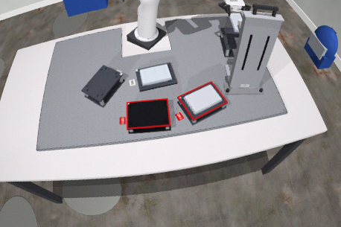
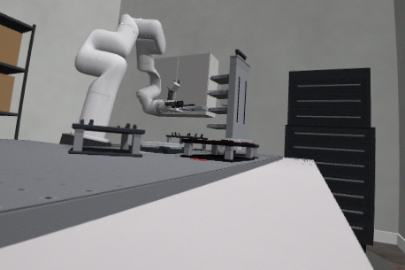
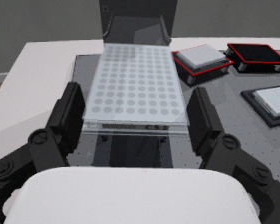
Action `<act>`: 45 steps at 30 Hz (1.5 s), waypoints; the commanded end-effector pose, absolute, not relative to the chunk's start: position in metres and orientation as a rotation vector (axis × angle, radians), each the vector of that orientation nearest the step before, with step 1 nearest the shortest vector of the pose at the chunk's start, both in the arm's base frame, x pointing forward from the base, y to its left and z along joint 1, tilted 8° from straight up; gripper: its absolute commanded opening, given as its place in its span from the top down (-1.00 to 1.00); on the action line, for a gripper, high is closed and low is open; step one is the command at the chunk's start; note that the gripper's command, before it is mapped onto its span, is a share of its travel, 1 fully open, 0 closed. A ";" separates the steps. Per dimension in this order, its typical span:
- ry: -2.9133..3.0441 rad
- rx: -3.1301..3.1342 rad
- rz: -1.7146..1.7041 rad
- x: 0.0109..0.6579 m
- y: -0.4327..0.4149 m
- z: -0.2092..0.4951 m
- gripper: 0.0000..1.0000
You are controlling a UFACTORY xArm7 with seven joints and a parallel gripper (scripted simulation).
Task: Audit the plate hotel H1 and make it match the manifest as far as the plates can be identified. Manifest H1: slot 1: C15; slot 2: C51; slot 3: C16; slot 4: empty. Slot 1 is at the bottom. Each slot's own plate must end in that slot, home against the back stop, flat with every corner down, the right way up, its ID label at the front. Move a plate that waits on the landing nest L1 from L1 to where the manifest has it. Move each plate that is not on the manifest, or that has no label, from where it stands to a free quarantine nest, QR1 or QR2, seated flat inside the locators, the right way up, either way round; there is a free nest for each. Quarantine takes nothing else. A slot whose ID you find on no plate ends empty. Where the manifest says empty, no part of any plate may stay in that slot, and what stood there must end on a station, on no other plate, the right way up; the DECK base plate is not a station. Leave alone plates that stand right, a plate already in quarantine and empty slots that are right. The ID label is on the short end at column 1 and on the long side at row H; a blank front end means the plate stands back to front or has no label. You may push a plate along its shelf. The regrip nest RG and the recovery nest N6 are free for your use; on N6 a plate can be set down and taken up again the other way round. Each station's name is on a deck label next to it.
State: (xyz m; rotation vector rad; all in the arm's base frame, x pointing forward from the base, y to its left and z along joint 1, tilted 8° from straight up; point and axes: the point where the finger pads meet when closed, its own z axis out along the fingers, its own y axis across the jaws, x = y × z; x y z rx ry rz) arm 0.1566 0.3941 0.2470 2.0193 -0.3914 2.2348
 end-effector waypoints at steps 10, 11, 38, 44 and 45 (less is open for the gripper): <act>-0.395 2.022 2.236 0.171 0.391 0.249 1.00; -0.395 2.022 2.236 0.172 0.391 0.249 1.00; -0.395 2.022 2.236 0.201 0.383 0.252 1.00; -0.395 2.022 2.236 0.209 0.381 0.253 1.00; -0.395 2.022 2.236 0.210 0.380 0.253 1.00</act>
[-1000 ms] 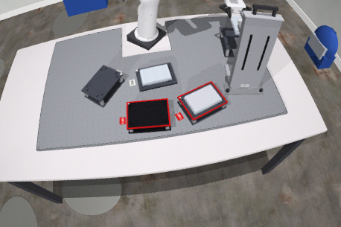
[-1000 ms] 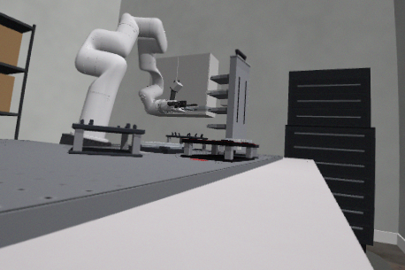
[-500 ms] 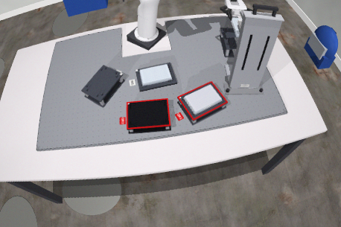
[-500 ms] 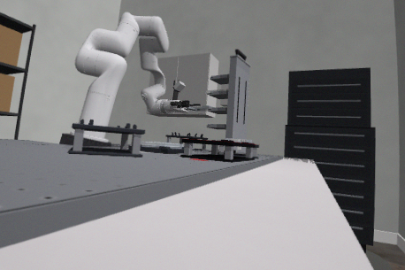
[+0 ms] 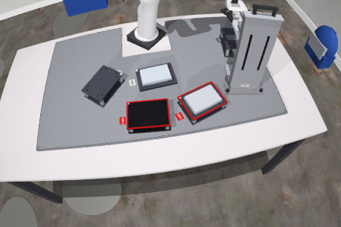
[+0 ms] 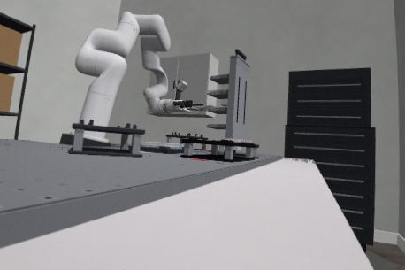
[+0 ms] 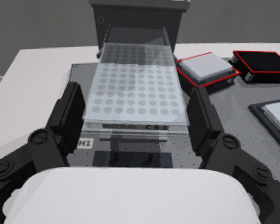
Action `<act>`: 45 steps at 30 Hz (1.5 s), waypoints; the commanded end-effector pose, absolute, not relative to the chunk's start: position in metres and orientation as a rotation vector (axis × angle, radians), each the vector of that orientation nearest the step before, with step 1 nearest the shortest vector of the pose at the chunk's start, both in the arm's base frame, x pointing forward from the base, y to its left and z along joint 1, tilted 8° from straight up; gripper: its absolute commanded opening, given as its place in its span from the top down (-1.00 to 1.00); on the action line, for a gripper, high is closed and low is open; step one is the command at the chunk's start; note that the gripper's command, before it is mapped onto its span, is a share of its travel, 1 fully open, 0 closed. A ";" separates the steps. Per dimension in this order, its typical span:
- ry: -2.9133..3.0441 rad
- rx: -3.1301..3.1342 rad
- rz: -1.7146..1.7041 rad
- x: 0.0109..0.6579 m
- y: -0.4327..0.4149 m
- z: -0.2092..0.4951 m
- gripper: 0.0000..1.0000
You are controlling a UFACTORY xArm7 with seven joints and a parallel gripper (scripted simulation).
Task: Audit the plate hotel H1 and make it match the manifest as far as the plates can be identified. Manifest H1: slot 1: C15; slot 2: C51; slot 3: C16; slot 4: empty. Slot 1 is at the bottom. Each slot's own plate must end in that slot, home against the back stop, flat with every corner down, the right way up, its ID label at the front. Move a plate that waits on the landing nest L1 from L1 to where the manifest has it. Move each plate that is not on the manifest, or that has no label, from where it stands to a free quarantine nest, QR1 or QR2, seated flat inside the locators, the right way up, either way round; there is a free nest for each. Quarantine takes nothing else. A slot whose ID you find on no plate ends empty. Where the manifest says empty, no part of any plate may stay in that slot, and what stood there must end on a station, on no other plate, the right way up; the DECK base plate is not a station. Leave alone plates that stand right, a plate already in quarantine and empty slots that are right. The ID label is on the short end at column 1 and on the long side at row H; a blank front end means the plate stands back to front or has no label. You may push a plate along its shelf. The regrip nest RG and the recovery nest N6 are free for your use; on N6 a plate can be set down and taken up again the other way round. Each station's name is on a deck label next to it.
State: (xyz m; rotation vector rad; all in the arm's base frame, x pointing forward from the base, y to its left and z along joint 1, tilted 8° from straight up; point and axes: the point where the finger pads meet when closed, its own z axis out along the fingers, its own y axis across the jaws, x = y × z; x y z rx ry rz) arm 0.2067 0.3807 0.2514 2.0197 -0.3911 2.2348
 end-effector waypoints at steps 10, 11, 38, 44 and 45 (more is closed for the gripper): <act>-0.395 2.022 2.236 0.221 0.378 0.254 1.00; -0.395 2.022 2.236 0.222 0.377 0.254 1.00; -0.395 2.021 2.236 0.246 0.371 0.256 1.00; -0.395 2.021 2.236 0.246 0.371 0.256 1.00; -0.395 2.021 2.236 0.247 0.371 0.256 1.00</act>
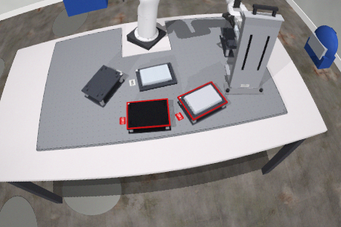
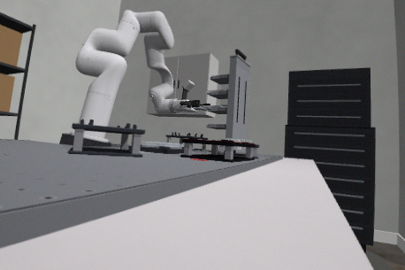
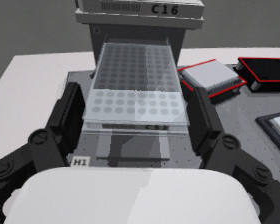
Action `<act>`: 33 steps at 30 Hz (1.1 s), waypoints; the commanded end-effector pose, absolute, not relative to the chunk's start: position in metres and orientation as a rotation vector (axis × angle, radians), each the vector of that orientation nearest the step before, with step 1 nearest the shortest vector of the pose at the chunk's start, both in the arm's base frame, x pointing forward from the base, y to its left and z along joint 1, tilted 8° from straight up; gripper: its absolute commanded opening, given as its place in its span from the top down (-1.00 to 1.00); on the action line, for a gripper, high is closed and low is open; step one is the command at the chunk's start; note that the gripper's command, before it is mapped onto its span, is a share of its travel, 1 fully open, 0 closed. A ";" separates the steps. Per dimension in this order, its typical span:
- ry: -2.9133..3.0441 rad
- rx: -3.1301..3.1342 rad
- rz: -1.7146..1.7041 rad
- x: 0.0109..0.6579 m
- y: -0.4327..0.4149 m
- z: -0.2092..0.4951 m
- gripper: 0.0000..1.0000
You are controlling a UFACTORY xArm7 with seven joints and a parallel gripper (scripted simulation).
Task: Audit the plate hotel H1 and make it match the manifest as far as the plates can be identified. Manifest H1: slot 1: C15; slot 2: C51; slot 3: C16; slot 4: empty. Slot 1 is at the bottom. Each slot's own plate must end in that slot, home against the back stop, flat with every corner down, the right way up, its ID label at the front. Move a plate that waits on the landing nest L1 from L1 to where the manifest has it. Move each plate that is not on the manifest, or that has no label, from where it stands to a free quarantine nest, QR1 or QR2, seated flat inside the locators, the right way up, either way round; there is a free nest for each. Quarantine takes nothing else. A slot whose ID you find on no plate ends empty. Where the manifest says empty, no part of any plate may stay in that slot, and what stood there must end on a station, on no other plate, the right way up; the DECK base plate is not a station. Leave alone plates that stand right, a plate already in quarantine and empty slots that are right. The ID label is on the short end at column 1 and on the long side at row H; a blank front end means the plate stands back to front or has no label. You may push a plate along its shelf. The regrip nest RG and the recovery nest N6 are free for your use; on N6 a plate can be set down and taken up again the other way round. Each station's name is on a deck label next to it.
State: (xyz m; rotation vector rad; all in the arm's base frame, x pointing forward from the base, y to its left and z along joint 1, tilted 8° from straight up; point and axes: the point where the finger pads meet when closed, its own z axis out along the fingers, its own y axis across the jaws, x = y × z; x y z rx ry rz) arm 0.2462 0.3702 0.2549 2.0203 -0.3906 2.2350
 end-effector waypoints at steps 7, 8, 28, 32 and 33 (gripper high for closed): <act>-0.395 2.021 2.236 0.249 0.370 0.255 1.00; -0.395 2.021 2.236 0.249 0.370 0.255 1.00; -0.395 2.021 2.236 0.253 0.369 0.254 1.00; -0.395 2.021 2.236 0.255 0.369 0.254 1.00; -0.395 2.021 2.236 0.255 0.369 0.255 1.00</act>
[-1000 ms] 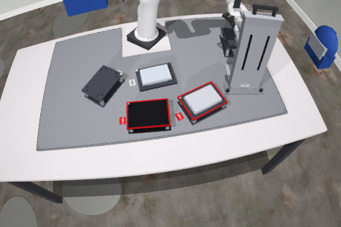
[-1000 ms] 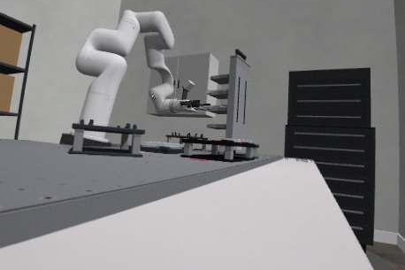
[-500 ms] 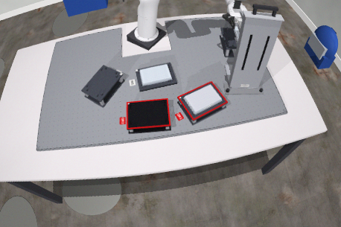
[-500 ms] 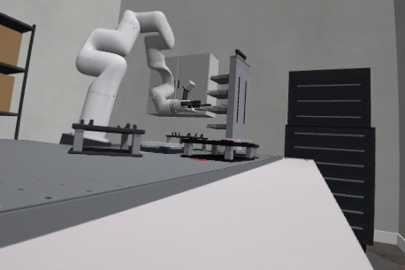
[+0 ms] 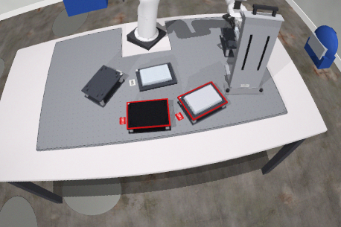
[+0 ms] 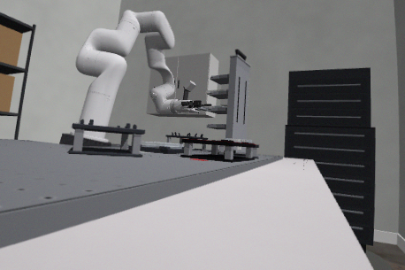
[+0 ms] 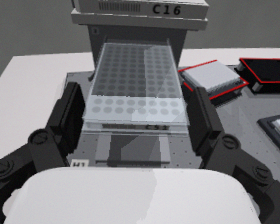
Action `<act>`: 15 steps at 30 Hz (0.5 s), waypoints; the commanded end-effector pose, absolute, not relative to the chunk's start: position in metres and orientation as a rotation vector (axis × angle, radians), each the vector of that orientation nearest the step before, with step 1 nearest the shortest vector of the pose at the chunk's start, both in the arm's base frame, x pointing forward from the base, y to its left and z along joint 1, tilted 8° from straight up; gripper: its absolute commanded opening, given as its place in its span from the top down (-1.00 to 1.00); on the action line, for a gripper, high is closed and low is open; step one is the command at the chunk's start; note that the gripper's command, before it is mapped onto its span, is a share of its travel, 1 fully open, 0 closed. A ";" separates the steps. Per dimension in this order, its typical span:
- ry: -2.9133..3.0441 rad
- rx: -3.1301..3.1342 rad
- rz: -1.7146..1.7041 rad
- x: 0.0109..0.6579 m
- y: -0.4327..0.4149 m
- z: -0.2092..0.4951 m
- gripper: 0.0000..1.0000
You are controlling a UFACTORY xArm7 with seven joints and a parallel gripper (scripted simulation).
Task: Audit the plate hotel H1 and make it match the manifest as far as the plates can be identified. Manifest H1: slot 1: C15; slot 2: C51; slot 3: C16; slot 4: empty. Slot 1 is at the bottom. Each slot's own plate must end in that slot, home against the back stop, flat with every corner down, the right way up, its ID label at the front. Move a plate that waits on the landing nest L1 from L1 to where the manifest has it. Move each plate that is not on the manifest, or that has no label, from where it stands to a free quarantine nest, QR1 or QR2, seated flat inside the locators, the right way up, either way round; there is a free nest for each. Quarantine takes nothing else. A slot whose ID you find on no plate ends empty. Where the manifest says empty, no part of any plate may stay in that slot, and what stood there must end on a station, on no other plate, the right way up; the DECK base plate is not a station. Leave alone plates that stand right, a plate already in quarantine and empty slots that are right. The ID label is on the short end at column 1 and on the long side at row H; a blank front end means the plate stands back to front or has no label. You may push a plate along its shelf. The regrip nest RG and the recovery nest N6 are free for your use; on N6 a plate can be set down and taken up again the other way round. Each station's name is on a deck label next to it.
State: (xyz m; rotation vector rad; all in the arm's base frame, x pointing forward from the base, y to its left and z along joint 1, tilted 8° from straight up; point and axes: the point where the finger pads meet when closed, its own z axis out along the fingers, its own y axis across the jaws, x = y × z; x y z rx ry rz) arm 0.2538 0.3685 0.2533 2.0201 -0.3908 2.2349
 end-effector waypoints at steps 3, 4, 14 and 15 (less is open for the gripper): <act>-0.395 2.021 2.236 0.257 0.368 0.255 1.00; -0.395 2.021 2.236 0.257 0.368 0.255 1.00; -0.395 2.021 2.236 0.261 0.367 0.255 1.00; -0.395 2.021 2.236 0.261 0.367 0.255 1.00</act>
